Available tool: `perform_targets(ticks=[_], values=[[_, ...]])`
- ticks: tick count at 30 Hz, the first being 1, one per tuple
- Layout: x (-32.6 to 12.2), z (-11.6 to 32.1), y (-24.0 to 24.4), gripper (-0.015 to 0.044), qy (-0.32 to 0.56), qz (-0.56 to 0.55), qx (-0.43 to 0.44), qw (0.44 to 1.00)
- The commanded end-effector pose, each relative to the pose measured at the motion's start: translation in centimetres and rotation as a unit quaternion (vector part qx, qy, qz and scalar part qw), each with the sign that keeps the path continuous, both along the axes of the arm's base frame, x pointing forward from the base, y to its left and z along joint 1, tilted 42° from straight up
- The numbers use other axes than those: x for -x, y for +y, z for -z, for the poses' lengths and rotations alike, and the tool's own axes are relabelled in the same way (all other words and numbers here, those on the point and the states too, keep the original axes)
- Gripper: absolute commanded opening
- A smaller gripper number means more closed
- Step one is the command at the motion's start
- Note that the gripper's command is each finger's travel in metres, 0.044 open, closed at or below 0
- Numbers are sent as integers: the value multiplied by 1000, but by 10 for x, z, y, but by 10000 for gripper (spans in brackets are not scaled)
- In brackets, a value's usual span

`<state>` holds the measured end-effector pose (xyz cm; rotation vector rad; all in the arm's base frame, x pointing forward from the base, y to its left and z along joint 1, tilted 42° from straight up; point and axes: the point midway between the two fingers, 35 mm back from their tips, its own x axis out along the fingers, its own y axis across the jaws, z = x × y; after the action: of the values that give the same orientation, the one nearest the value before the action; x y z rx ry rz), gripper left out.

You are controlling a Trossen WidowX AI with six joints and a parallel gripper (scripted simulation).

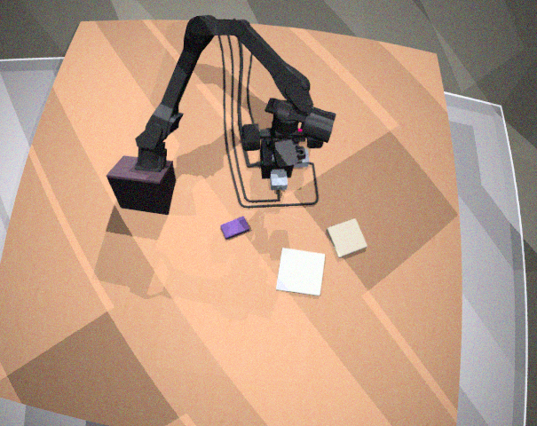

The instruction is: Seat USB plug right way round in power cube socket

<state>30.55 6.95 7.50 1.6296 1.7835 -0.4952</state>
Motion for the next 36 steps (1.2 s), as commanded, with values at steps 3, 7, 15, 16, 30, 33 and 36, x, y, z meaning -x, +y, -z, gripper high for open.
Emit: perform_targets(ticks=[3, 7, 15, 16, 30, 33, 36], values=[[1, 1, 2, 0, 3, 0, -2, 1000], [1, 2, 2, 0, 3, 0, -2, 1000], [1, 2, 3, 0, 3, 0, -2, 1000], [1, 2, 3, 0, 3, 0, -2, 1000], [1, 4, 4, 0, 3, 0, -2, 1000], [1, 4, 4, 0, 3, 0, -2, 1000], [1, 4, 4, 0, 3, 0, -2, 1000]])
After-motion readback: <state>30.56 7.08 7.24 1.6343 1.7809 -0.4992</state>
